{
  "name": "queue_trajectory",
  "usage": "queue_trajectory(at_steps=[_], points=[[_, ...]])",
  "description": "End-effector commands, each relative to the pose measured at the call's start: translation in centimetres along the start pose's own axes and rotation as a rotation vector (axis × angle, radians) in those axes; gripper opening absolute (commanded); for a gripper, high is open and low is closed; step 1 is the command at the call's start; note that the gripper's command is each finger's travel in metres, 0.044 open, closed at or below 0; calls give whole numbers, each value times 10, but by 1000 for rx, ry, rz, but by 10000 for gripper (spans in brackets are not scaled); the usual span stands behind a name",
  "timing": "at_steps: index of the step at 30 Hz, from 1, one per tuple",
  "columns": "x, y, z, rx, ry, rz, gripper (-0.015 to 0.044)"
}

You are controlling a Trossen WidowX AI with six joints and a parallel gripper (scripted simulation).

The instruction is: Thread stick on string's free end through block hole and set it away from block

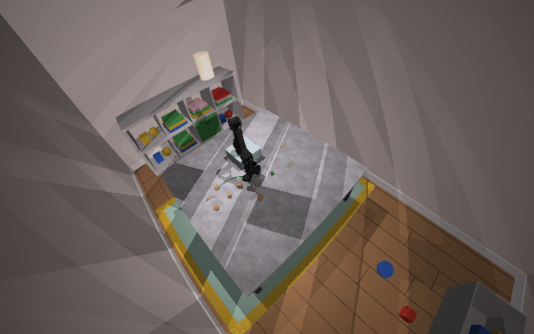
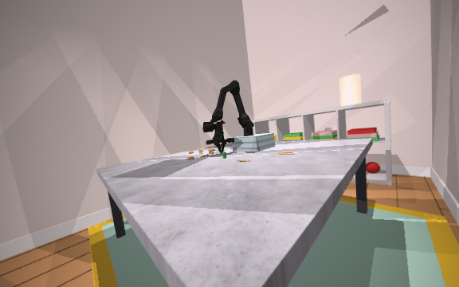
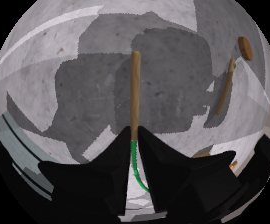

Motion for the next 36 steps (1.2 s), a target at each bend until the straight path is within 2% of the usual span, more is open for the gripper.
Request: queue_trajectory(at_steps=[1,36], points=[[0,0,0,0,0,0,0],[-2,1,-40,0,-1,0,0]])
Point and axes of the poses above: the point midway between the two fingers, 35 mm back from their tips, its own z axis out along the fingers, its own x axis across the jaws, y = z × x, the point moved 5 cm from there along -z, back along the fingers, and after that the axes turned 9 degrees about -z, right-handed, at the moved point
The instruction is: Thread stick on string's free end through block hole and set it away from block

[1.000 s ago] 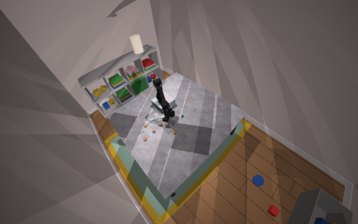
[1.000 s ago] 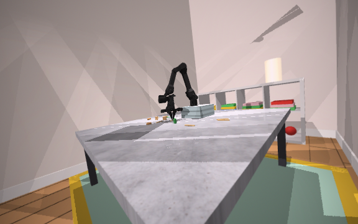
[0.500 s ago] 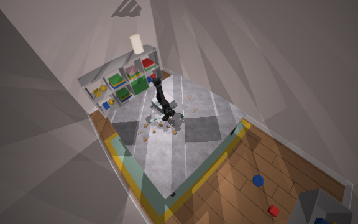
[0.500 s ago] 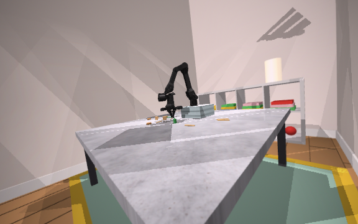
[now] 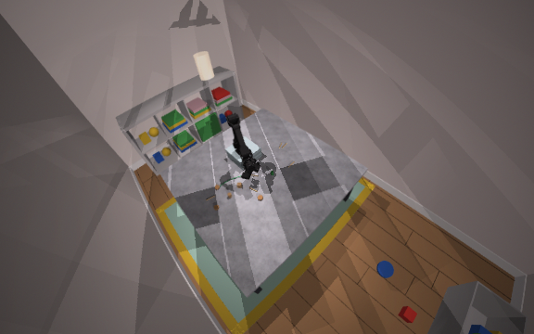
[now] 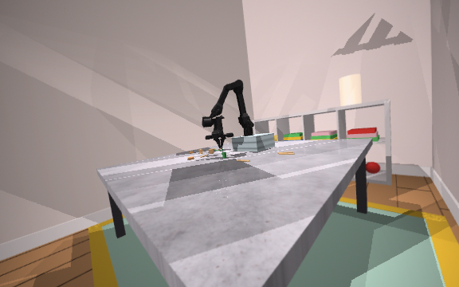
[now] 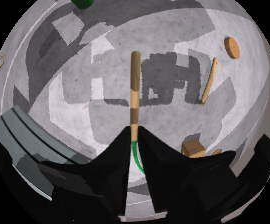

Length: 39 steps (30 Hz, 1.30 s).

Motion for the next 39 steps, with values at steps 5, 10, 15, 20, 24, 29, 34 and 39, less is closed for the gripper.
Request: queue_trajectory(at_steps=[5,10,15,20,24,29,34,39], points=[[-1,0,-12,-2,-3,0,0],[0,0,-19,-2,-3,0,0],[0,0,-25,-2,-3,0,0],[0,-3,-23,-9,2,0,0],[-3,-6,-27,-22,6,1,0],[-5,-11,-31,-40,10,1,0],[-7,-16,-36,-57,13,1,0],[-10,-20,-40,-75,15,1,0]])
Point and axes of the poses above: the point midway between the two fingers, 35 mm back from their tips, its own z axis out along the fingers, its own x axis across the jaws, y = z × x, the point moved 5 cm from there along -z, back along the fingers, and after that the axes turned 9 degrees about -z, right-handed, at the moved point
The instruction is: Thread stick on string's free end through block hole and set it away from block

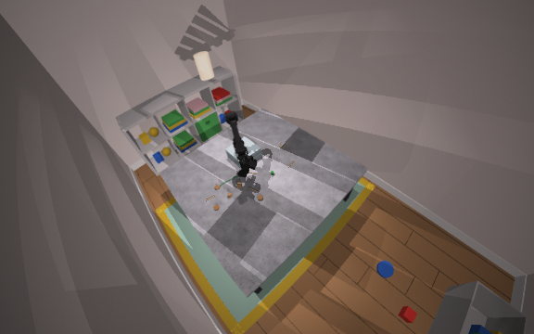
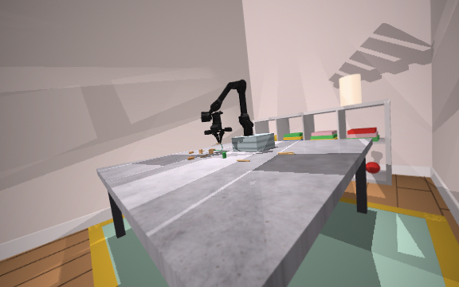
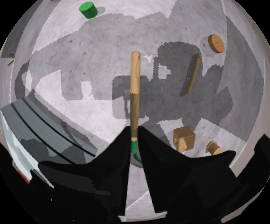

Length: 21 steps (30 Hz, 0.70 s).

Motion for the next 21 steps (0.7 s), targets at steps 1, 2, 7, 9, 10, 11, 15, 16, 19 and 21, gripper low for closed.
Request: queue_trajectory(at_steps=[1,2,7,9,10,11,15,16,19,21], points=[[-3,-4,-5,-20,0,-4,0],[-3,-5,-6,-24,0,-4,0],[-5,-9,-11,-42,1,-4,0],[-6,-11,-13,-49,1,-4,0],[-6,-12,-14,-53,0,-4,0],[-6,-13,-15,-57,0,-4,0],[-7,-17,-20,-71,-1,-4,0],[-8,-18,-21,-75,-1,-4,0],[-9,-20,-24,-86,-3,-4,0],[-9,-22,-26,-93,-4,-4,0]])
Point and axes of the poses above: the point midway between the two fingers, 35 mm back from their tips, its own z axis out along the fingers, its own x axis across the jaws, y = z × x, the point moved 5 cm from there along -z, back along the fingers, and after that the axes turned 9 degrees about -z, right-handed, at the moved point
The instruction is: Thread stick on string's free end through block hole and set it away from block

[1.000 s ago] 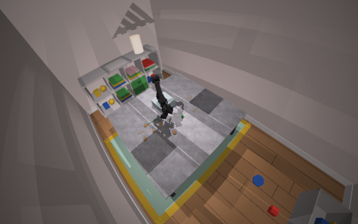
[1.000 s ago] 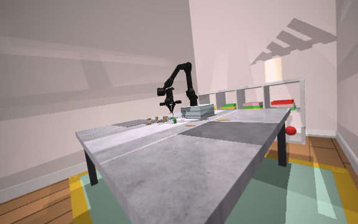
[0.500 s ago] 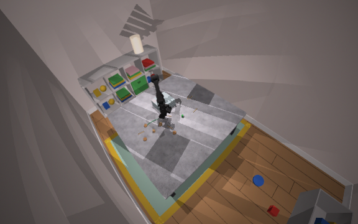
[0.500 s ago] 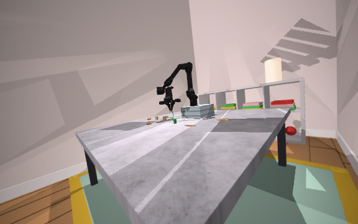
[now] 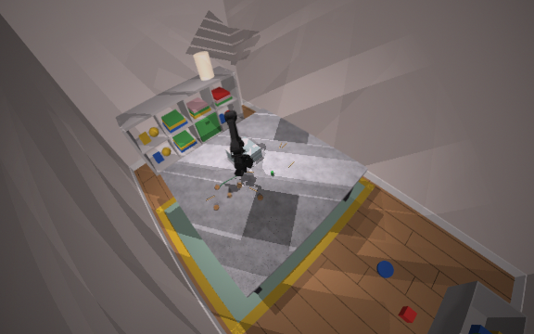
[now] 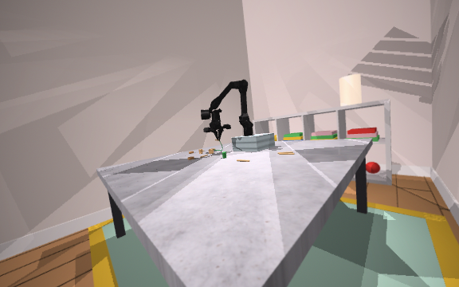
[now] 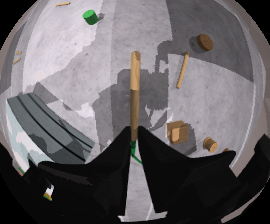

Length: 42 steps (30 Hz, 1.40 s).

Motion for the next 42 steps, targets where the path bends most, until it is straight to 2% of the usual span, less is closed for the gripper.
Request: queue_trajectory(at_steps=[1,42], points=[[-2,-3,-6,-21,-5,-4,0],[-5,-39,-51,-161,-67,-12,0]])
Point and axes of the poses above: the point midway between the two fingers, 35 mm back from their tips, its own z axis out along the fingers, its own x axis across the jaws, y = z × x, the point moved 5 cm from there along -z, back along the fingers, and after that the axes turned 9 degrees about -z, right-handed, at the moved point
